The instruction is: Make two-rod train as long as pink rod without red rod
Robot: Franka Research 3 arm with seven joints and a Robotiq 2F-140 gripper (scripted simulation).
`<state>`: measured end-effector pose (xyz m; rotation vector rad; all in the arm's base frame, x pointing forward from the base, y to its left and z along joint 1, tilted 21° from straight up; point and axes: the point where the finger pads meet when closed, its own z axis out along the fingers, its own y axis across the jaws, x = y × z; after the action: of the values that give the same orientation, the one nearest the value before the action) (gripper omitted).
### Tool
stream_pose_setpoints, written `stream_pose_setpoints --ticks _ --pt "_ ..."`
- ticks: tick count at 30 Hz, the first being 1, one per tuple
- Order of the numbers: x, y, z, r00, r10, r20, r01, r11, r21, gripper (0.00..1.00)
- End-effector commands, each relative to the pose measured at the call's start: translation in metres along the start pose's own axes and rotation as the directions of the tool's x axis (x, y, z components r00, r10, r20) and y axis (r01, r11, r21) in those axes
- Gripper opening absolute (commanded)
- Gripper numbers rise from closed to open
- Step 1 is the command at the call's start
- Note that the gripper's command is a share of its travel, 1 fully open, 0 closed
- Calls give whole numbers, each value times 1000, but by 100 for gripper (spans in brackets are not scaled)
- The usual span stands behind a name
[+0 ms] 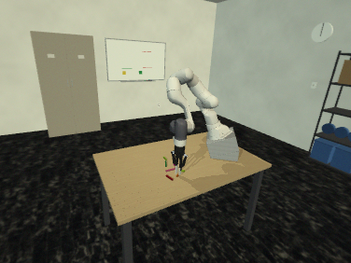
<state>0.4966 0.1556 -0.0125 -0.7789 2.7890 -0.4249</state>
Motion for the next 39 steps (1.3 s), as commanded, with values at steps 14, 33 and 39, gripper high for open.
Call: stream_pose_setpoints --ticks 14,33,39 --pt "-1 1 5 1000 5 1 -5 1000 -1 15" --pt "-1 1 17 1000 5 1 -5 1000 -1 15" --pt "-1 1 17 1000 5 1 -5 1000 -1 15"
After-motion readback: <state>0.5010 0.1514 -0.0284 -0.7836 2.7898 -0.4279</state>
